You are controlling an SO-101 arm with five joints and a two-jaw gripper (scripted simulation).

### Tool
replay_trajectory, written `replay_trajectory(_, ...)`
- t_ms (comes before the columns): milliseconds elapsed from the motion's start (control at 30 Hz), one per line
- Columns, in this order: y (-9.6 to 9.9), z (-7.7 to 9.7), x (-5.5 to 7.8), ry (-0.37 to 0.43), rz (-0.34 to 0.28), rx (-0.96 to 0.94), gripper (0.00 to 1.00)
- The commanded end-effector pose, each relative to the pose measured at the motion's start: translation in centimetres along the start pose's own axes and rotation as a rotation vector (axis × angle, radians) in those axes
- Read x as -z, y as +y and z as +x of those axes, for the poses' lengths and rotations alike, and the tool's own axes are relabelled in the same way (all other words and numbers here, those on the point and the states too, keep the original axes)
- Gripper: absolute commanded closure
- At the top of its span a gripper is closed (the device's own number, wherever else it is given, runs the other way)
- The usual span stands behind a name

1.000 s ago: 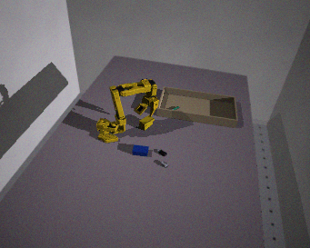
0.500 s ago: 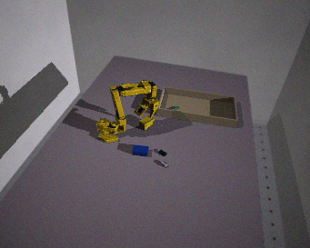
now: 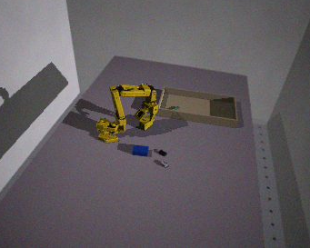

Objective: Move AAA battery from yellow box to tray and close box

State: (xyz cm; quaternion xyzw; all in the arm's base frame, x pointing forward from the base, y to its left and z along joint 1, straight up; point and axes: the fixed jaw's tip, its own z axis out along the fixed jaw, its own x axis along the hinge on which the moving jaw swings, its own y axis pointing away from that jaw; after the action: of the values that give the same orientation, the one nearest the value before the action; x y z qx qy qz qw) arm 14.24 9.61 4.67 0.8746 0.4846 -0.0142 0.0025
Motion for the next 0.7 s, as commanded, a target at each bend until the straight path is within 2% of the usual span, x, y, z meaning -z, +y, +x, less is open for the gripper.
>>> replay_trajectory(0,0.24,0.30,-0.15,0.027,-0.009,-0.008,0.72)
replay_trajectory(300,0.21,0.23,-0.95,0.027,-0.009,-0.008,0.72)
replay_trajectory(667,0.20,0.21,-1.08,0.027,-0.009,-0.008,0.72)
